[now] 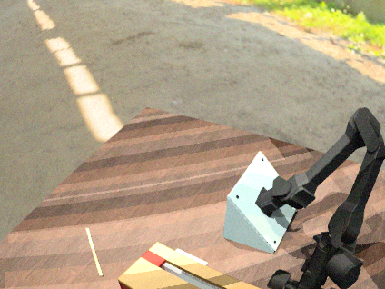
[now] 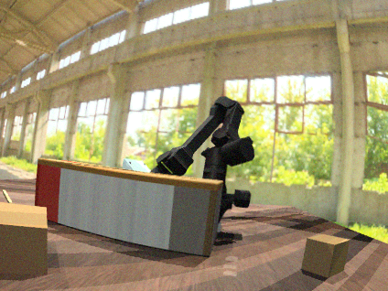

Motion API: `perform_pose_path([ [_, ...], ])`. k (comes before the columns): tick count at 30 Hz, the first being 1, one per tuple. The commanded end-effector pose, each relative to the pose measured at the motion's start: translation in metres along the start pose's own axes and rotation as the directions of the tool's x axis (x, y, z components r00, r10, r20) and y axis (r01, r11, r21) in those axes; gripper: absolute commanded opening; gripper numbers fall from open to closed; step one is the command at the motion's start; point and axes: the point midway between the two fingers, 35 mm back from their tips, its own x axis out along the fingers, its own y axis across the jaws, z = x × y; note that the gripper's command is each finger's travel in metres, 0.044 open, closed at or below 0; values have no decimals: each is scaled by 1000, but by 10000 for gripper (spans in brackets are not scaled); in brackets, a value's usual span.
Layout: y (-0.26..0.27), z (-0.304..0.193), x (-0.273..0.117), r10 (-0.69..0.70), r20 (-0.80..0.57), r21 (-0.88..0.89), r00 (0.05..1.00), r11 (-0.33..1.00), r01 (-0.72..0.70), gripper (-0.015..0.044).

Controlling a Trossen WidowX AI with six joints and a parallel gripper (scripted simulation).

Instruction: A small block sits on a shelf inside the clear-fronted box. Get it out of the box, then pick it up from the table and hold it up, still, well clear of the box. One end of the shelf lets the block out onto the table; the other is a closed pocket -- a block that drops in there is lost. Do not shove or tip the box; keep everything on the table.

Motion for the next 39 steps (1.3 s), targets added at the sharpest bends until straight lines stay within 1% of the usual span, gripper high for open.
perform_pose_path([
  [1,1,0,1,2,0,5,1000,1000,-2,81],
  [2,1,0,1,2,0,5,1000,1000,-2,75],
  [5,0,-4,-6,3,1,4,1000,1000,-3,0],
  [14,0,-24,-53,4,0,-1,1000,1000,-4,0],
  [20,0,-25,-56,3,0,6,1000,1000,-3,0],
  [24,4,-26,-58,7,9,144,1000,990,-9,0],
  [29,9,-26,-61,12,22,345,1000,938,-19,0],
  [34,15,-26,-64,16,36,533,999,845,-32,0],
  [39,20,-26,-67,17,49,698,999,715,-47,0],
])
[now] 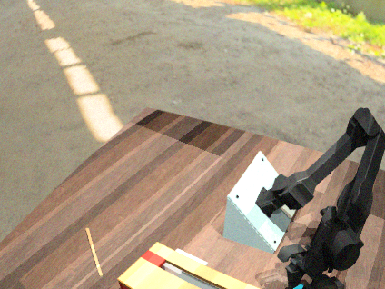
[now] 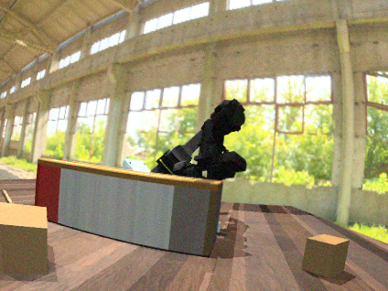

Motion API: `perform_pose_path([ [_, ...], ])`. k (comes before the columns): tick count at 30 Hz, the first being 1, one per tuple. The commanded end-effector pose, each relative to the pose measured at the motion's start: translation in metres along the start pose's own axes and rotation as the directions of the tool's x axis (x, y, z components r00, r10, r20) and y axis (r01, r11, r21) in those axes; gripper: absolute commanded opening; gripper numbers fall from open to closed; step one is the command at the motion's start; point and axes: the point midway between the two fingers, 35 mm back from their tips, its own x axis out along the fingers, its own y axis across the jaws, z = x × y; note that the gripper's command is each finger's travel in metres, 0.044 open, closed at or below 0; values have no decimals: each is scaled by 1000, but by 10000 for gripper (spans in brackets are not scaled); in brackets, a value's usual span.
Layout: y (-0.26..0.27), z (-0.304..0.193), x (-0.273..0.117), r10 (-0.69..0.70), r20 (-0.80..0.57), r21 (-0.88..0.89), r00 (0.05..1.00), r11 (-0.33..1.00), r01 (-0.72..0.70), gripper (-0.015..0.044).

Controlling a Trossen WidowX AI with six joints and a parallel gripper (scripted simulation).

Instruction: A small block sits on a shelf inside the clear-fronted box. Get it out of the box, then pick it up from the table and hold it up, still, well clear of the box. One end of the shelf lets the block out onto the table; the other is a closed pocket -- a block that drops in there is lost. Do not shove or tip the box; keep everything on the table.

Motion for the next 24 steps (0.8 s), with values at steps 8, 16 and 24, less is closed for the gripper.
perform_pose_path([
  [8,9,-7,-8,16,25,476,1000,879,-26,0],
  [16,15,-10,-13,23,44,742,999,669,-48,0],
  [24,21,-13,-19,24,63,922,998,380,-67,0],
])
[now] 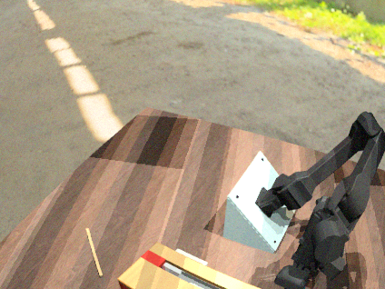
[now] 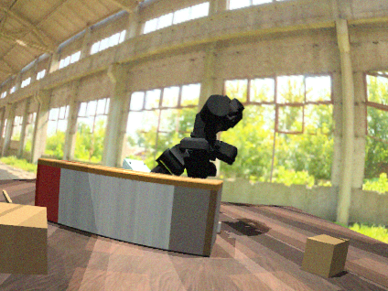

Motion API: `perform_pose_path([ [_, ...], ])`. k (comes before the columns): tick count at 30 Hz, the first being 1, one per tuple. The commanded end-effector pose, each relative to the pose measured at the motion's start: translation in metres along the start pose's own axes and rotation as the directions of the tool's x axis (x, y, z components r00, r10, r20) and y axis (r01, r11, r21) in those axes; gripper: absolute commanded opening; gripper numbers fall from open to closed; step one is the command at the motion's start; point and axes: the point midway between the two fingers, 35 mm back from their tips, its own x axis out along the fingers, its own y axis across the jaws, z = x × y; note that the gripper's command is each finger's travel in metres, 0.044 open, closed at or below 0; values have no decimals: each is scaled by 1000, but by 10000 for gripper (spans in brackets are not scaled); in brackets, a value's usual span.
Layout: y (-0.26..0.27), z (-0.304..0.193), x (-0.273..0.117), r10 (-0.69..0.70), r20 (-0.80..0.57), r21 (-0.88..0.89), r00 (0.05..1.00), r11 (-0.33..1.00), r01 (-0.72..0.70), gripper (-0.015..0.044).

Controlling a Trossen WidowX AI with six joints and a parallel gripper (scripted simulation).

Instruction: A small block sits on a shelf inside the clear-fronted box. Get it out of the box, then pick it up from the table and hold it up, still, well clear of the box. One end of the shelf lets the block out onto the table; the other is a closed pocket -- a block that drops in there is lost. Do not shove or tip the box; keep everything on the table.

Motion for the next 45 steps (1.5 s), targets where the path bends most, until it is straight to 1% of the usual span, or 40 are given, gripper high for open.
perform_pose_path([
  [1,0,-3,-4,9,8,202,1000,979,-11,0],
  [6,0,-7,-7,18,16,406,1000,914,-23,0],
  [12,1,-10,-12,28,27,625,999,779,-39,0],
  [19,2,-14,-17,37,43,828,998,558,-56,0],
  [25,2,-17,-22,42,59,943,997,326,-70,0],
  [30,3,-19,-26,45,74,990,996,116,-79,0],
  [35,3,-21,-30,46,90,991,995,-100,-85,0],
  [40,3,-22,-35,45,106,946,993,-312,-87,0],
  [45,4,-24,-39,43,124,856,991,-509,-85,0],
])
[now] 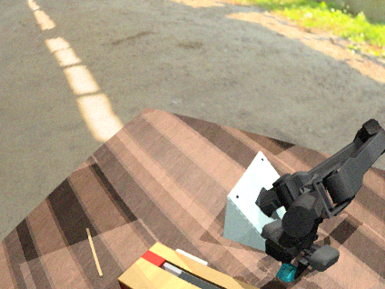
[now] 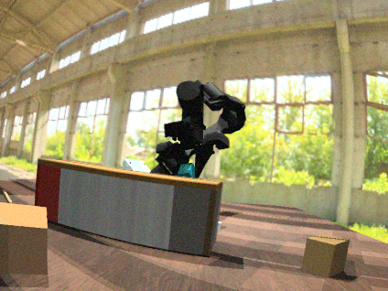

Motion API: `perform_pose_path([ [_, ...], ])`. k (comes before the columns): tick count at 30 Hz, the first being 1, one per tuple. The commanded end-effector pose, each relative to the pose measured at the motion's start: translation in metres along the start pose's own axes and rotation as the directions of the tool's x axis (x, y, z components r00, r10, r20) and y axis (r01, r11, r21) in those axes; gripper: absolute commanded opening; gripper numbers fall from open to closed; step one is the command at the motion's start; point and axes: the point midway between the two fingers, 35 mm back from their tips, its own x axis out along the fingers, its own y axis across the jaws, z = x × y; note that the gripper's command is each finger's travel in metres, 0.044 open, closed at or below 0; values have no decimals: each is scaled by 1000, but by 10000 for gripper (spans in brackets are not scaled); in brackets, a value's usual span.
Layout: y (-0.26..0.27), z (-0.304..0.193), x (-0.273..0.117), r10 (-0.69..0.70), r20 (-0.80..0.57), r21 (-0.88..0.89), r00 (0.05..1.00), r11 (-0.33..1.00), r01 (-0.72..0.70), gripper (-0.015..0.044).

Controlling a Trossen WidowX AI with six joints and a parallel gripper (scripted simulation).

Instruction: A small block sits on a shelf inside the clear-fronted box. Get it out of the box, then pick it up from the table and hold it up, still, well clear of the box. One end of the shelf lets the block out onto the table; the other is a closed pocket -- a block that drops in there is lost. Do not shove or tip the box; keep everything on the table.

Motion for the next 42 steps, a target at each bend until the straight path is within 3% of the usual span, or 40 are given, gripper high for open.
perform_pose_path([
  [1,0,0,-4,20,-4,204,1000,979,-19,0],
  [11,-2,0,-14,59,-7,595,998,802,-43,0],
  [23,-2,1,-25,113,-3,915,994,400,-43,0],
  [32,-1,1,-34,156,7,1000,988,25,-11,0],
  [42,0,2,-44,207,25,919,978,-389,59,0],
])
